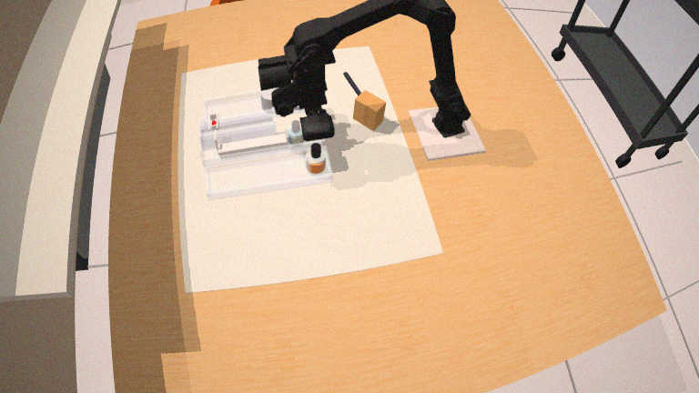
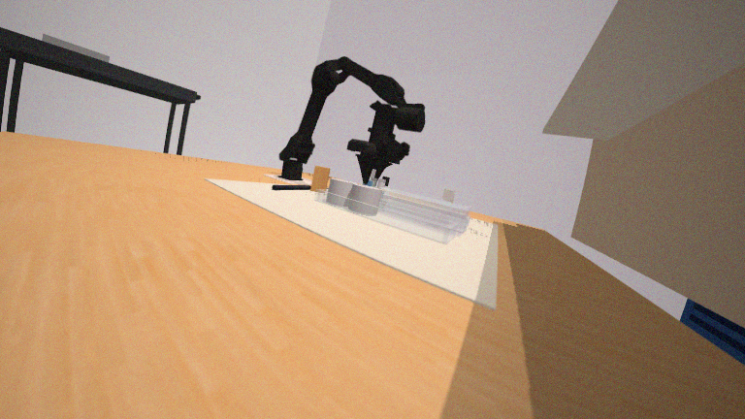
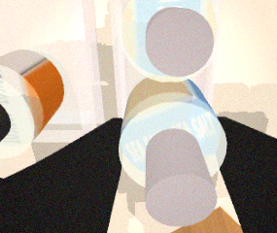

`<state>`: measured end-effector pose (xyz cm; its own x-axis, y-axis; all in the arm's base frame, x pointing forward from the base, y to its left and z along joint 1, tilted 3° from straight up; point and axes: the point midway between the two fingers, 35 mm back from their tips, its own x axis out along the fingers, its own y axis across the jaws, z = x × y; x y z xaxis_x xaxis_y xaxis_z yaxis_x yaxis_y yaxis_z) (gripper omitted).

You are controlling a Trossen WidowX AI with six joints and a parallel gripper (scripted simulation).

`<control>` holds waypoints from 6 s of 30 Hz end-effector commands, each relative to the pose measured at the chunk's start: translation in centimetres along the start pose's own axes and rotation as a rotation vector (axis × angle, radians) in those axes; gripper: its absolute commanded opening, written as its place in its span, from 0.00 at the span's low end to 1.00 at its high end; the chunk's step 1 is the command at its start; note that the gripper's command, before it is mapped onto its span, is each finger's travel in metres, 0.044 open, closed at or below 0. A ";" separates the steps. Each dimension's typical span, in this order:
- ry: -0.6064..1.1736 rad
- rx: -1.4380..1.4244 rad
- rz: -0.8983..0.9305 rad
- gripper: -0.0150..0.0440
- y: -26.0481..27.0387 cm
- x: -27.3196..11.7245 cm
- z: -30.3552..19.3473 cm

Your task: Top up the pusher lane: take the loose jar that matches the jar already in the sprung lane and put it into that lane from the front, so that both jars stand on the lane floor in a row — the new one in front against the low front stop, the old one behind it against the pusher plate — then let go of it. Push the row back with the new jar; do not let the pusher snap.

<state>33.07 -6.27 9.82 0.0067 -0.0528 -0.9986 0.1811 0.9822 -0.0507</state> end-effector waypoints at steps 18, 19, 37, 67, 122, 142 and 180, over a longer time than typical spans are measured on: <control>-0.033 -0.003 -0.002 0.25 0.0 -0.5 1.1; -0.033 -0.003 -0.002 0.25 0.0 -0.5 1.1; -0.033 -0.003 -0.002 0.25 0.0 0.0 1.2; -0.033 -0.003 -0.002 0.25 0.0 1.1 1.1; -0.033 -0.003 -0.002 0.25 -0.1 2.2 0.9; -0.033 -0.003 -0.002 0.25 -0.1 2.3 0.5; -0.032 -0.003 -0.002 0.25 0.0 2.3 -0.4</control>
<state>32.80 -6.36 7.58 0.0330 -0.0576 -0.9978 0.1814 0.9821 -0.0507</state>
